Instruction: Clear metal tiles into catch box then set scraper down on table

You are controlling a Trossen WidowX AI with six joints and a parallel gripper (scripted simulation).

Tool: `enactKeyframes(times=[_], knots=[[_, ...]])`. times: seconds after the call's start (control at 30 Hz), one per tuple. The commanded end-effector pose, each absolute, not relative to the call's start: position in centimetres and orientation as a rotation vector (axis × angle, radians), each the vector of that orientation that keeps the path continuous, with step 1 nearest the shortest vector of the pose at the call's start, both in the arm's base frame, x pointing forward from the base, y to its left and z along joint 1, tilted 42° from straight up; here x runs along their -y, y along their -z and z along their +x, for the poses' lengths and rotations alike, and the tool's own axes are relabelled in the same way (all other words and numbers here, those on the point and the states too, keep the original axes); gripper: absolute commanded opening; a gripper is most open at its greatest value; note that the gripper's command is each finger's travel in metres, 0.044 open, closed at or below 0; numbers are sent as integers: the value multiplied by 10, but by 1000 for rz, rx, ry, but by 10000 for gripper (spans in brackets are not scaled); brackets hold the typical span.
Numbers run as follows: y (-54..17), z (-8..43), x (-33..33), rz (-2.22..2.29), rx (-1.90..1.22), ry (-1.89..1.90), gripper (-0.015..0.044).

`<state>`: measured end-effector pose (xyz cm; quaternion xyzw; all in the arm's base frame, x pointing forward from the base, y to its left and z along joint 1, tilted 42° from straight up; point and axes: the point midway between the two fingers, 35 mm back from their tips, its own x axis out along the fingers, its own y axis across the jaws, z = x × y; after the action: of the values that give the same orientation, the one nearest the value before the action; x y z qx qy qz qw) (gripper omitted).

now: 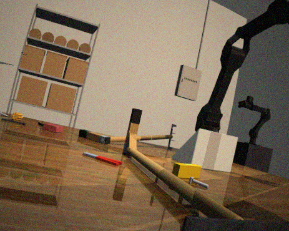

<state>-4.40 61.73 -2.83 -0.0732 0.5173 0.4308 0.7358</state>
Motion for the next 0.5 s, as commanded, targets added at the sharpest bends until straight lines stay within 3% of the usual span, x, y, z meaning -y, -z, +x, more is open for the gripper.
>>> enactKeyframes(times=[0.0, 0.47], knots=[[38, -29, -611, -206, -1129, -911, 0], [51, 20, -590, -324, -1114, -809, 0]])
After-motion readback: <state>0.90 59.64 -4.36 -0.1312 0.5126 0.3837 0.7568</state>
